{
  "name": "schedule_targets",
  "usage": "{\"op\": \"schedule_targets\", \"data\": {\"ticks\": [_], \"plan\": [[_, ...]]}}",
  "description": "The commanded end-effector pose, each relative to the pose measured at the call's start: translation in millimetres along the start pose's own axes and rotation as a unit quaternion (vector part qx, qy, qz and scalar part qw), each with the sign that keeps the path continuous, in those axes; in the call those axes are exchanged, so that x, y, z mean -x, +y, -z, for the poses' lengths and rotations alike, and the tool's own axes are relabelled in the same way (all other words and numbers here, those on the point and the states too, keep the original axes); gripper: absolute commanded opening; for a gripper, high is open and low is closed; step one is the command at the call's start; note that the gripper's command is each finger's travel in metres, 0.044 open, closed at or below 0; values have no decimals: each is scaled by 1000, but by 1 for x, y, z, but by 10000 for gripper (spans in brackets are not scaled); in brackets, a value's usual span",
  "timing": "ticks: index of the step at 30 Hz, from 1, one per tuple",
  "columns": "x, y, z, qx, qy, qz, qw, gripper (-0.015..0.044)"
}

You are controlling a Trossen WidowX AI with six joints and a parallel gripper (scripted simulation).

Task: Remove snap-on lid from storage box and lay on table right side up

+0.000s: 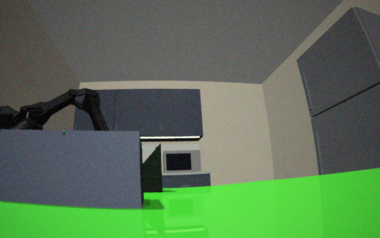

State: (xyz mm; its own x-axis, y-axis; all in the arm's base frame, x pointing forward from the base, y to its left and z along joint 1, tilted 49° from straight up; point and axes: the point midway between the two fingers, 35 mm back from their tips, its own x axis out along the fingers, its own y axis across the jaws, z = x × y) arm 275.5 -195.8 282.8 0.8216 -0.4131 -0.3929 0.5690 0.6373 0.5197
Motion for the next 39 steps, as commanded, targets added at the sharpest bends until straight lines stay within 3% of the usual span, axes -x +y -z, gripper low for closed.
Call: {"op": "schedule_targets", "data": {"ticks": [1,39], "plan": [[5,-1,1,3,-1,-3,1000,440],[67,37,0,1,0,-3,1000,440]]}}
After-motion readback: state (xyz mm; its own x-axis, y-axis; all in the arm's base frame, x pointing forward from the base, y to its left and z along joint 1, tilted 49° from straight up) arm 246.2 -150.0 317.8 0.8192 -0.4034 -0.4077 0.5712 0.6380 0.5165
